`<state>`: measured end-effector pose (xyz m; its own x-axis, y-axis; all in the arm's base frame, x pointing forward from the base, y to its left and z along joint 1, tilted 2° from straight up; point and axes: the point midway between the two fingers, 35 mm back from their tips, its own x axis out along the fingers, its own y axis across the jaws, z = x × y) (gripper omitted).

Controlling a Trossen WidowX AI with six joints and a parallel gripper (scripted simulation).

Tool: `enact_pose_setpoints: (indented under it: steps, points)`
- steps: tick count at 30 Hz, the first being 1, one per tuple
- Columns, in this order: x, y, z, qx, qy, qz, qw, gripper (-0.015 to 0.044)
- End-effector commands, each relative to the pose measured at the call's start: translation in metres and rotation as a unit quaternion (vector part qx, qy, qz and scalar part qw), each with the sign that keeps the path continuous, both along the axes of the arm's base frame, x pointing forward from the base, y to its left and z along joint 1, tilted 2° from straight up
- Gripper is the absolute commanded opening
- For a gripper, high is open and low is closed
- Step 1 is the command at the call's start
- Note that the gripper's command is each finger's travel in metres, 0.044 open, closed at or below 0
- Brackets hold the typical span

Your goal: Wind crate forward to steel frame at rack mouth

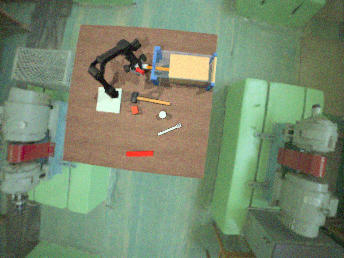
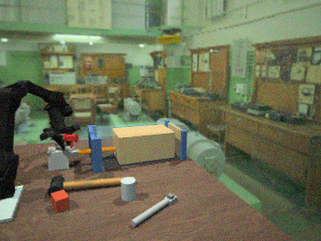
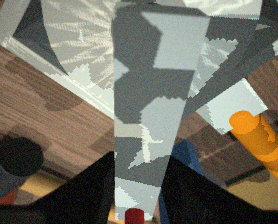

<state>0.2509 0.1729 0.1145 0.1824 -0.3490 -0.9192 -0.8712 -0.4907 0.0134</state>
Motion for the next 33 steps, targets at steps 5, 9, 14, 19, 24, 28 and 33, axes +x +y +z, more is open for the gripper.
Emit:
enact_pose_setpoints:
  steps: [5,9,14,19,24,28,33]
  points:
    - [-0.004,-0.002,-0.002,0.0,0.0,-0.039,0.999,0.0]
    - [-0.004,-0.002,-0.003,0.0,0.0,-0.044,0.999,0.0]
    - [-0.004,-0.002,-0.007,0.0,-0.001,-0.041,0.999,0.0]
    - [-0.003,-0.001,-0.009,0.0,-0.001,-0.026,1.0,0.0]
    - [-0.002,-0.001,-0.011,0.0,-0.001,-0.019,1.0,0.0]
    - [-0.002,-0.001,-0.014,0.0,-0.001,-0.019,1.0,0.0]
    - [-0.002,-0.001,-0.012,0.0,-0.002,-0.021,1.0,0.0105]
